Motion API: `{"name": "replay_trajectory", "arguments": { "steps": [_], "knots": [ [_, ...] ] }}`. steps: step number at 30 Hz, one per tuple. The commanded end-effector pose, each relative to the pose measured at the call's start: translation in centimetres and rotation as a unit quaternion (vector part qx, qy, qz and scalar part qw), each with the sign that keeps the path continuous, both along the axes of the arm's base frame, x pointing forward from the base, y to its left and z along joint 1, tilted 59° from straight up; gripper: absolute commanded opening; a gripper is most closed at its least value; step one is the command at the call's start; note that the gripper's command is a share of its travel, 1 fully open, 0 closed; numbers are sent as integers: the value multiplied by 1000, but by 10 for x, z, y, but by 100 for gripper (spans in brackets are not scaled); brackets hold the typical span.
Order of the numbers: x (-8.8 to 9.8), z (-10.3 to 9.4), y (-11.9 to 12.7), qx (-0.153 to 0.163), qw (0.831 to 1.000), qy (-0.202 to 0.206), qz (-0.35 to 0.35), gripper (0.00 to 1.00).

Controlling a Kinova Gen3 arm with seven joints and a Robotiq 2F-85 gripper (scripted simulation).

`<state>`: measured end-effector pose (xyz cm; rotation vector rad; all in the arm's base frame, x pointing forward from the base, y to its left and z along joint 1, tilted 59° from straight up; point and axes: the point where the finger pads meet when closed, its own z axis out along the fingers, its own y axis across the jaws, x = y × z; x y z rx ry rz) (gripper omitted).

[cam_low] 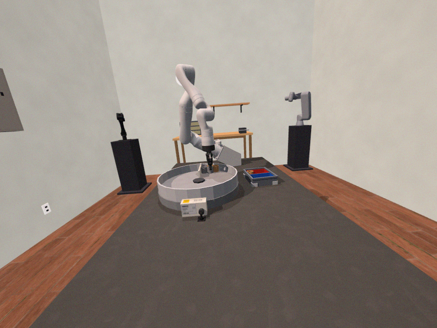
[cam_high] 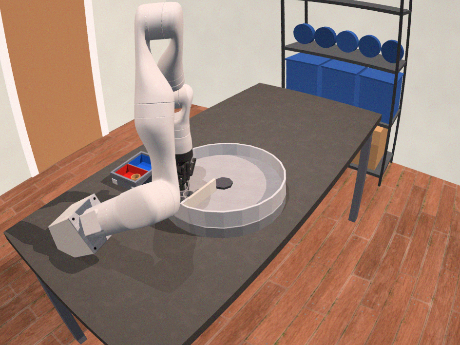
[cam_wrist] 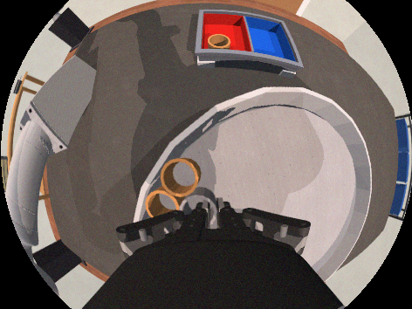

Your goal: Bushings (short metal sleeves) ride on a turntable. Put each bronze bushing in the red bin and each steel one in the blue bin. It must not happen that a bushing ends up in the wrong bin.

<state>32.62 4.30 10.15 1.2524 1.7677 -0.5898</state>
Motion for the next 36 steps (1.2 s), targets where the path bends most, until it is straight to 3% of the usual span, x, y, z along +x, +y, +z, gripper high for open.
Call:
{"name": "replay_trajectory", "arguments": {
  "steps": [1, 36],
  "knots": [
    [0, 0, 1, 0, 1000, 0, 1, 0],
    [-4, 6, 10, -1, 1000, 1, -2, 0]
  ]
}}
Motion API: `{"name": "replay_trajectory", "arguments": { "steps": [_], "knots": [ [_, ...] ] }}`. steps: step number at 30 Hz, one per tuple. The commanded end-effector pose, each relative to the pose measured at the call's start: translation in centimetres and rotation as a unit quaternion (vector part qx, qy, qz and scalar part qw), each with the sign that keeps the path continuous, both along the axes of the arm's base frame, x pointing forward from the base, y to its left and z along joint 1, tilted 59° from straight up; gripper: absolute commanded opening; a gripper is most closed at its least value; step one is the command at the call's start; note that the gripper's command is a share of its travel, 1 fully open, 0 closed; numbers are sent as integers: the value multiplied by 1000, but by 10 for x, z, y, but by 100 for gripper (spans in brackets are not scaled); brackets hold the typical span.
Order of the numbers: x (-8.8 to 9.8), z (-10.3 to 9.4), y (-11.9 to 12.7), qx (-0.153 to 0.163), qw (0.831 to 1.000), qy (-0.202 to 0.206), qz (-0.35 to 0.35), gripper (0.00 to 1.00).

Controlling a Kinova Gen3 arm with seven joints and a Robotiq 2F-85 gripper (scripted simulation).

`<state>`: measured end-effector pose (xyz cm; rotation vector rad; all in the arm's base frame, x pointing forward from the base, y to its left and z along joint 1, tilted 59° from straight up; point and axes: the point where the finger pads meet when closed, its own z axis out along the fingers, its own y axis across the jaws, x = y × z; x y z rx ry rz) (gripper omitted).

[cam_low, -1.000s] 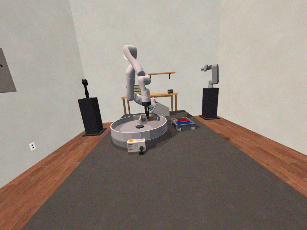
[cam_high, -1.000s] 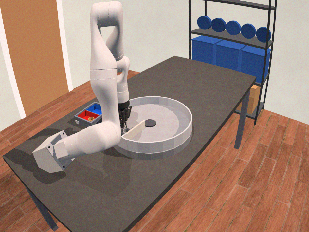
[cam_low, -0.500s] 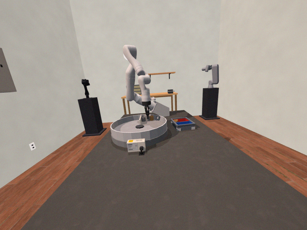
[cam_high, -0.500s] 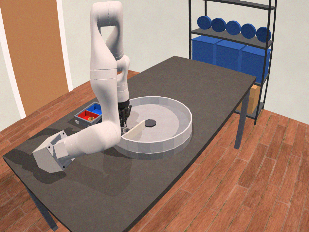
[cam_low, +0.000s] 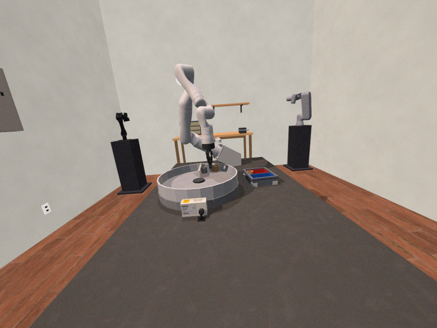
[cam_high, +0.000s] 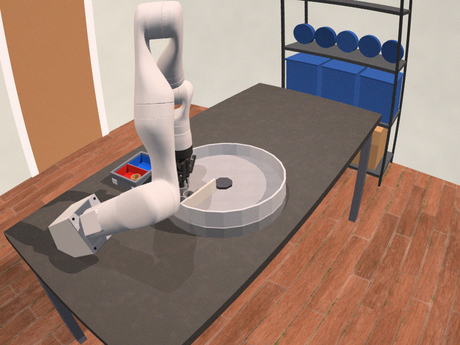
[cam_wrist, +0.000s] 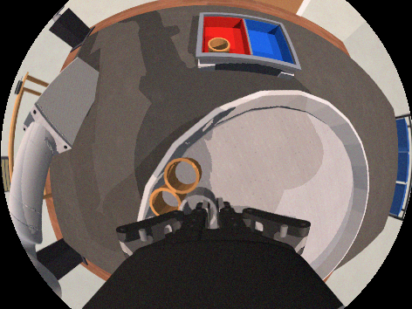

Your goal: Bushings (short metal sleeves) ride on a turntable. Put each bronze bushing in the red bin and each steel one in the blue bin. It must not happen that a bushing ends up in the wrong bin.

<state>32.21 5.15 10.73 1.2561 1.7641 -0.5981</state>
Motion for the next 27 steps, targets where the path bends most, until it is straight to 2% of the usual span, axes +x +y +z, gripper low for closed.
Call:
{"name": "replay_trajectory", "arguments": {
  "steps": [1, 27],
  "knots": [
    [0, 0, 1, 1, 1000, 0, 1, 0],
    [-3, 4, 7, 1, 1000, 0, 1, 0]
  ]
}}
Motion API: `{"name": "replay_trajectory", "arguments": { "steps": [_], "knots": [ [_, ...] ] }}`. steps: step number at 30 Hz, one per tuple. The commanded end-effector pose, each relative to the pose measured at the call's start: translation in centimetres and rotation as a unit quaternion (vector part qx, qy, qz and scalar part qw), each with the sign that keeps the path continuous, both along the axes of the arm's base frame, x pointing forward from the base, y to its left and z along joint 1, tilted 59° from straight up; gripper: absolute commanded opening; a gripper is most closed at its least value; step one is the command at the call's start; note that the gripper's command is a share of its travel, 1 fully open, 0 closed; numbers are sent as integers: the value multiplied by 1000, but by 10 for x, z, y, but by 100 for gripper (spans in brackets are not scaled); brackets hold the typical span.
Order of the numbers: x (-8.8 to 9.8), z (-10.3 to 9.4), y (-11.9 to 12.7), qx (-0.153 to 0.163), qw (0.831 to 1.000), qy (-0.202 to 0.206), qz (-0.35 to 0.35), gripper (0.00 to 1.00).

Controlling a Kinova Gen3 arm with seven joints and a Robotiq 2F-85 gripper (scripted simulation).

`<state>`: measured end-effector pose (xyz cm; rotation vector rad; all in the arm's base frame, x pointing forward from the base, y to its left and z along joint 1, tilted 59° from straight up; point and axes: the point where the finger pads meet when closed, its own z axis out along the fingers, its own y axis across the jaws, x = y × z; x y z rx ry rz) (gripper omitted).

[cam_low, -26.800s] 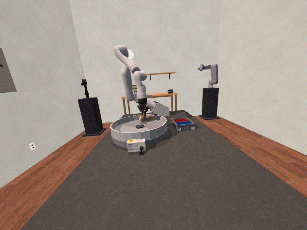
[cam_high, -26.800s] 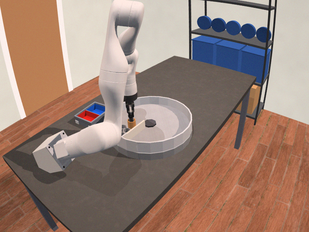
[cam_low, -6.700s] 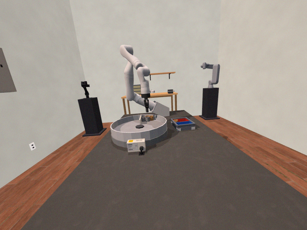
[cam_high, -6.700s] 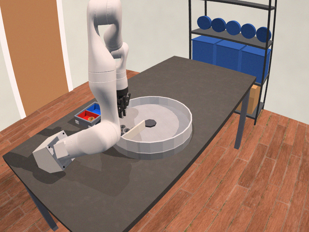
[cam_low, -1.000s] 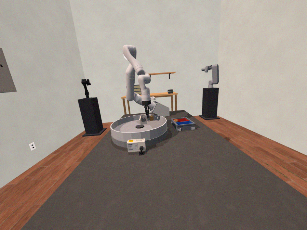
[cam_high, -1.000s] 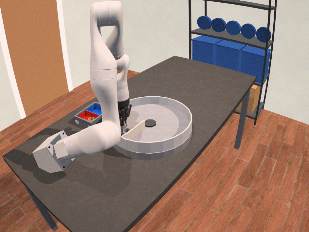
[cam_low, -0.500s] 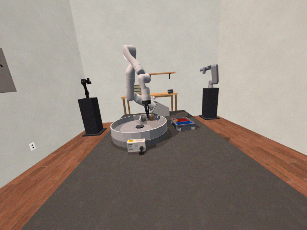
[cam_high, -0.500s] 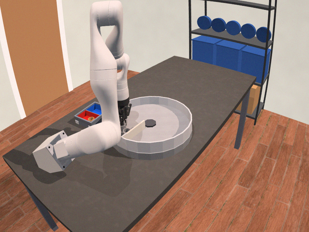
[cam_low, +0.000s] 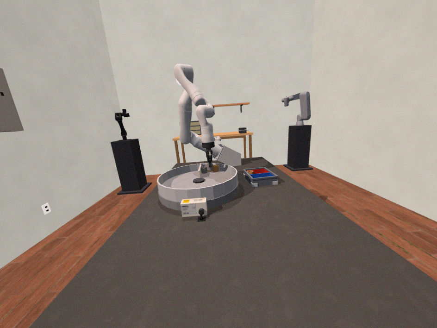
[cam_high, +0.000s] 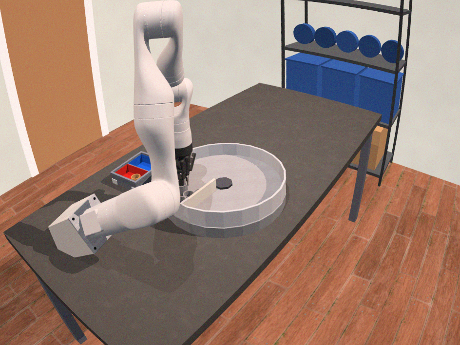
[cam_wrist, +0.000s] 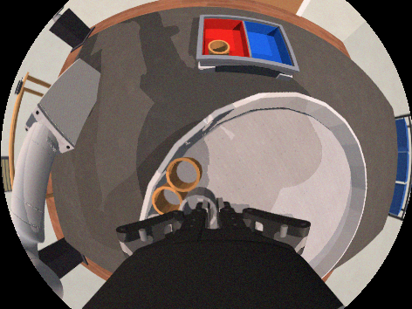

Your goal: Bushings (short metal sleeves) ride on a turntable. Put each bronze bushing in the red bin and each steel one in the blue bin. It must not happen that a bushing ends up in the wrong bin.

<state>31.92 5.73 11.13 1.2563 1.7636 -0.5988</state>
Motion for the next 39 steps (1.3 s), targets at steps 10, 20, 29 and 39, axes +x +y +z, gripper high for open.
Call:
{"name": "replay_trajectory", "arguments": {
  "steps": [10, 20, 29, 39],
  "knots": [
    [-2, 2, 4, 1, 1000, 0, 1, 0],
    [-2, 3, 6, 1, 1000, 0, 1, 0],
    [-3, 4, 8, 1, 1000, 0, 1, 0],
    [-4, 5, 9, 1, 1000, 0, 1, 0]
  ]
}}
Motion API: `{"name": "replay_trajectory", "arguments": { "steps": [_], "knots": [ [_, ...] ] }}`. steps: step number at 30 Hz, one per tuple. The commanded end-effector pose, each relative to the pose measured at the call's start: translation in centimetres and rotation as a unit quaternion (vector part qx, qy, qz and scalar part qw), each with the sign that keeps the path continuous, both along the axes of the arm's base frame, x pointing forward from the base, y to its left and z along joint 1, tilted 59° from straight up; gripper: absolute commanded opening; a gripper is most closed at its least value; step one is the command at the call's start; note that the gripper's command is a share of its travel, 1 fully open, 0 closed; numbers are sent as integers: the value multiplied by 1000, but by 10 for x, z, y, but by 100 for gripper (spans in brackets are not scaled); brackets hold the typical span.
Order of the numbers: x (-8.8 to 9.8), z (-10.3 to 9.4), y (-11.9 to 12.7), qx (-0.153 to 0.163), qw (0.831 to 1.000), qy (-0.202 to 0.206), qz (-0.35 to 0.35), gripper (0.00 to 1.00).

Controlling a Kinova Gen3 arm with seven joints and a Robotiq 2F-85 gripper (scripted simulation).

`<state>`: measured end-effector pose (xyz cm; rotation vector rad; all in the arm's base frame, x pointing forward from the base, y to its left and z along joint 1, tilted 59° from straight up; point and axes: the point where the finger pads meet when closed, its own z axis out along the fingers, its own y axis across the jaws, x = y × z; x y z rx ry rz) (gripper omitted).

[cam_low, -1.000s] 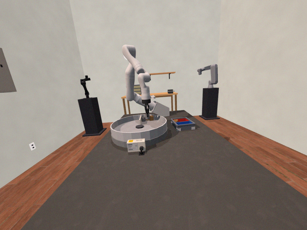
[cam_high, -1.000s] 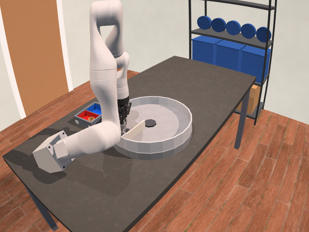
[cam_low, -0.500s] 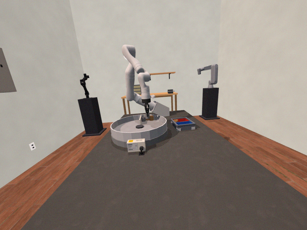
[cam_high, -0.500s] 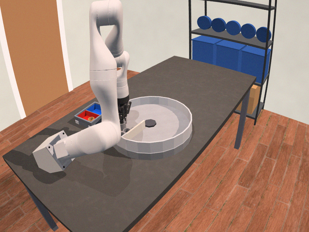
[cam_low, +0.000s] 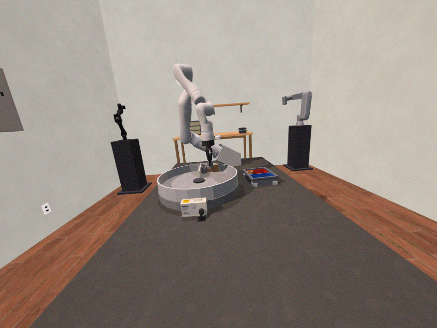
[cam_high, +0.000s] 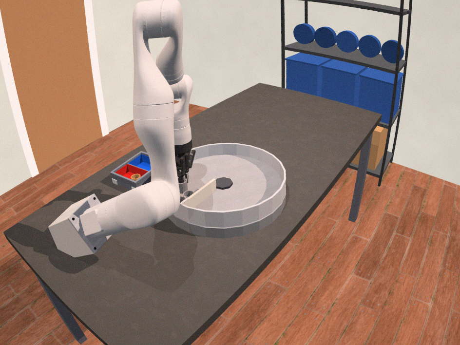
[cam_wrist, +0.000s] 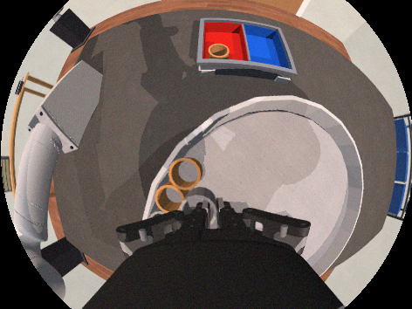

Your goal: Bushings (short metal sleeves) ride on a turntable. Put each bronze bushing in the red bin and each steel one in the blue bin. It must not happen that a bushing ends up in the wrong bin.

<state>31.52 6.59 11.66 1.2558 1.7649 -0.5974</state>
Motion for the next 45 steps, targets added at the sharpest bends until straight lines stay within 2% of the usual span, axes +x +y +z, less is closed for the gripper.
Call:
{"name": "replay_trajectory", "arguments": {
  "steps": [1, 45],
  "knots": [
    [0, 0, 1, 0, 1000, 0, 1, 0],
    [-5, 7, 11, 0, 1000, 0, 1, 0]
  ]
}}
